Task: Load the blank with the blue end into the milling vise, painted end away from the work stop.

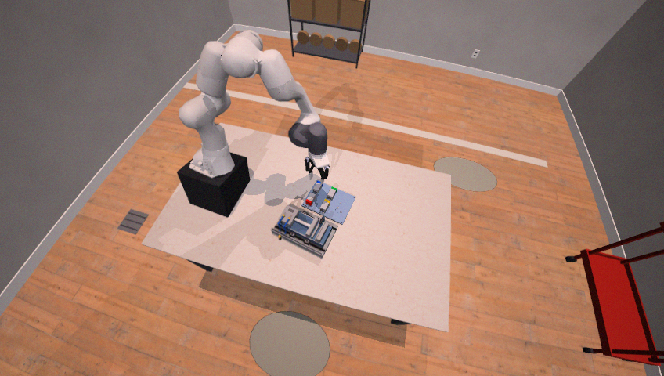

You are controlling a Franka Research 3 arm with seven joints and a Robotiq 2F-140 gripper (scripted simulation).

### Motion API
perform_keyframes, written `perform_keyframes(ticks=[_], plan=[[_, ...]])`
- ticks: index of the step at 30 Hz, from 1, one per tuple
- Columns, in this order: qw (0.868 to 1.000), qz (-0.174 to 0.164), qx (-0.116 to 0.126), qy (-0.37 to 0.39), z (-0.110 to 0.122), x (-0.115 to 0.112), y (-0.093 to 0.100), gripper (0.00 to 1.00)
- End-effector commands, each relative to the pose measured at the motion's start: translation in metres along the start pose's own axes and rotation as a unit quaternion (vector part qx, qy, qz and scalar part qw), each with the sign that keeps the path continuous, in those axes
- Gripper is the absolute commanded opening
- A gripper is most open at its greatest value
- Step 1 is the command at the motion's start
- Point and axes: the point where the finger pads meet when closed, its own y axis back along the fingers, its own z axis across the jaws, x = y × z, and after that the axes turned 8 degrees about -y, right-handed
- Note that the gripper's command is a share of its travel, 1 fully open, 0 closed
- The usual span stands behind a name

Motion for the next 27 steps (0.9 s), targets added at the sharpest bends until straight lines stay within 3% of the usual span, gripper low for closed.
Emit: perform_keyframes(ticks=[1,7,27], plan=[[1.000,-0.001,0.008,-0.006,-0.006,-0.001,0.001,0.40],[1.000,-0.001,0.008,-0.006,-0.010,0.001,0.011,0.40],[1.000,-0.001,0.008,-0.006,-0.010,0.003,0.016,0.40]])
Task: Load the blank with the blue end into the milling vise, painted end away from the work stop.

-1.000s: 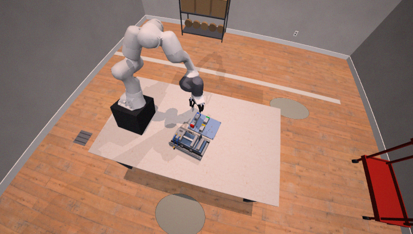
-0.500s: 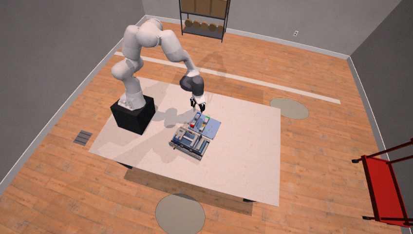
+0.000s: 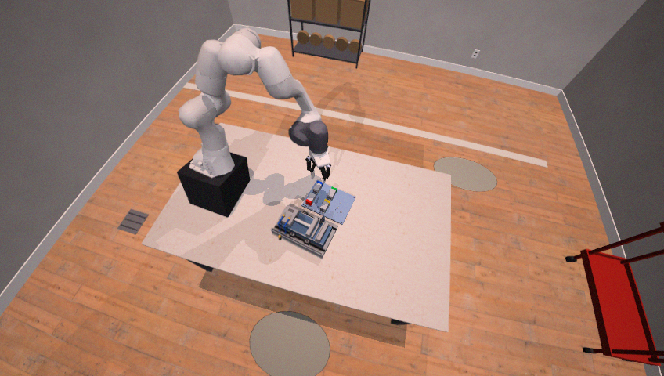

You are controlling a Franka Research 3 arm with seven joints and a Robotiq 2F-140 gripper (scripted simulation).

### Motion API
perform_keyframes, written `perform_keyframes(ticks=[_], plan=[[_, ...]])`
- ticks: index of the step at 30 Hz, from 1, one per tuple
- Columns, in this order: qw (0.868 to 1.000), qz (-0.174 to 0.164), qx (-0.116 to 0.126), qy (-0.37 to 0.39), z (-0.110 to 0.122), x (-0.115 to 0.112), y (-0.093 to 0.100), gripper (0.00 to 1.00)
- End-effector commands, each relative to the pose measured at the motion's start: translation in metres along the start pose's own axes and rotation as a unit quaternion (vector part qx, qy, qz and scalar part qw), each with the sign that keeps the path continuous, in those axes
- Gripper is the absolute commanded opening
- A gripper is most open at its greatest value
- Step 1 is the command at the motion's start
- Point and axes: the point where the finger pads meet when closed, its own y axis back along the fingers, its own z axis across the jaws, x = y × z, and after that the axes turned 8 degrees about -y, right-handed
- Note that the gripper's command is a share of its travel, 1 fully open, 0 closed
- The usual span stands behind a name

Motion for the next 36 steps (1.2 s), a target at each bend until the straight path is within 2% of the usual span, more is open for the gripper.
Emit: perform_keyframes(ticks=[1,36], plan=[[1.000,0.000,-0.002,-0.002,0.0013,0.0016,0.0005,0.40],[1.000,0.000,-0.002,-0.002,0.0025,0.0028,0.0038,0.40]])
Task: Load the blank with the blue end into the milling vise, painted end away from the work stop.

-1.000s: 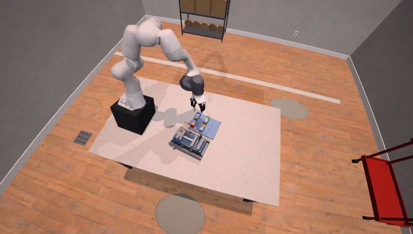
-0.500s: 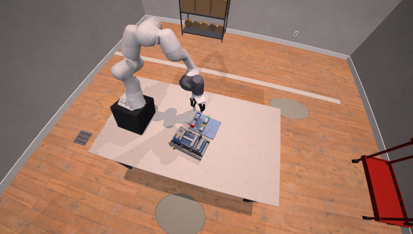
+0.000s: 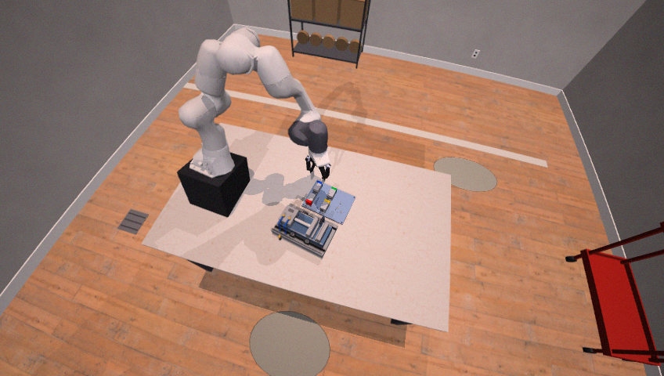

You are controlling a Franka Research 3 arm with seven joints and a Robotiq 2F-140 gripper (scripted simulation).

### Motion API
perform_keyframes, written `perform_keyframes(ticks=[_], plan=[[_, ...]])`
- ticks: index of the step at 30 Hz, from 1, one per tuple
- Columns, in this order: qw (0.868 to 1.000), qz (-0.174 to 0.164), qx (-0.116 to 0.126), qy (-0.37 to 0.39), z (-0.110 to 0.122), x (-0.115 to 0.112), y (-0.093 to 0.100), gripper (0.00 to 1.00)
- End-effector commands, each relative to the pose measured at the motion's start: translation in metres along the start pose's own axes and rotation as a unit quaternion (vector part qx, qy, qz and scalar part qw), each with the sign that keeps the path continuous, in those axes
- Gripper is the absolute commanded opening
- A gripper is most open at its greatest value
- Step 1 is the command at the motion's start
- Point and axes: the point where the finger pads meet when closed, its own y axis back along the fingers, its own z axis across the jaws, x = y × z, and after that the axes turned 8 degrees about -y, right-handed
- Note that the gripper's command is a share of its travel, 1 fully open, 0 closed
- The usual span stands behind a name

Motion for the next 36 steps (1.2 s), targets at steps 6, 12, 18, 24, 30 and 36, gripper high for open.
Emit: perform_keyframes(ticks=[6,12,18,24,30,36], plan=[[1.000,0.000,-0.001,0.000,0.001,0.000,0.000,0.40],[1.000,0.000,-0.001,0.000,0.000,0.000,-0.030,0.40],[1.000,0.000,-0.001,0.000,0.000,0.000,-0.030,0.40],[1.000,0.000,-0.001,0.000,0.000,0.000,-0.030,0.40],[1.000,0.000,-0.001,0.000,0.000,0.000,-0.075,0.40],[1.000,0.000,-0.001,0.000,0.000,0.000,-0.075,0.40]])
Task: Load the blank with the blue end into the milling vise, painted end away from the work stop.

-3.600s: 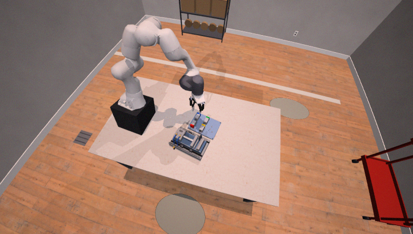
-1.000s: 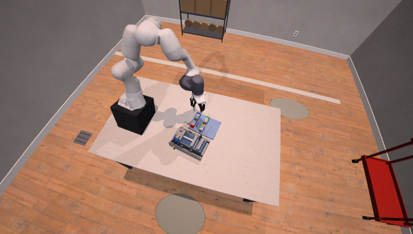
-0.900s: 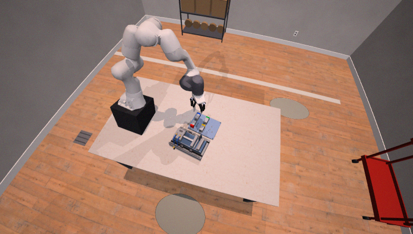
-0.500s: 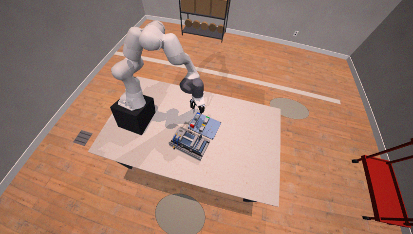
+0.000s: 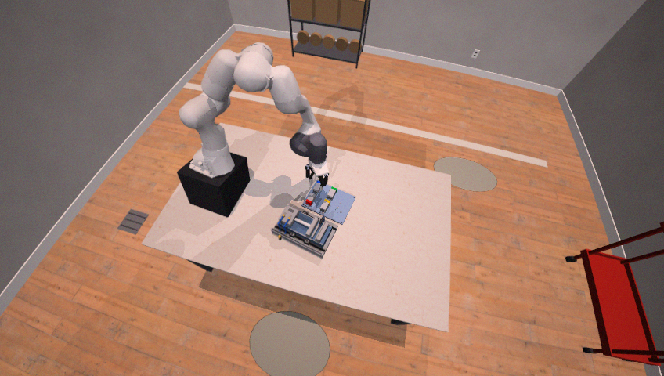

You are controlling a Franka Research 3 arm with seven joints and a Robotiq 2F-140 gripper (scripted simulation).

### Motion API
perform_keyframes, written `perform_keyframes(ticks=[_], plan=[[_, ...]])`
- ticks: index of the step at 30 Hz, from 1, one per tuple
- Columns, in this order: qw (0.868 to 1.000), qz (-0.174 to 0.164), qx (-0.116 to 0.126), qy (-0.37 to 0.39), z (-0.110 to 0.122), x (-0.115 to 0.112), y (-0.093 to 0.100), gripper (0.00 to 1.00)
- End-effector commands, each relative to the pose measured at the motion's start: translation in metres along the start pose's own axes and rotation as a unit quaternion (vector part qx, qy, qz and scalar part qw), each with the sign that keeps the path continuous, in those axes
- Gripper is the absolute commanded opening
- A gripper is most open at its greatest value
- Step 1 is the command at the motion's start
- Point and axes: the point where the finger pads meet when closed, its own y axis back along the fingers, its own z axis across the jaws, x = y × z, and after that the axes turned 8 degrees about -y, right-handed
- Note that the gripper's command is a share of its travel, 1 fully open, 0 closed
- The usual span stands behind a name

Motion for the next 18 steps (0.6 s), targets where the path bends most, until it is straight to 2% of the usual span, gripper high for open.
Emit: perform_keyframes(ticks=[1,18], plan=[[1.000,-0.001,0.011,0.004,-0.0087,-0.0019,0.0024,0.40],[1.000,-0.001,0.011,0.004,-0.0107,-0.0022,-0.0028,0.40]])
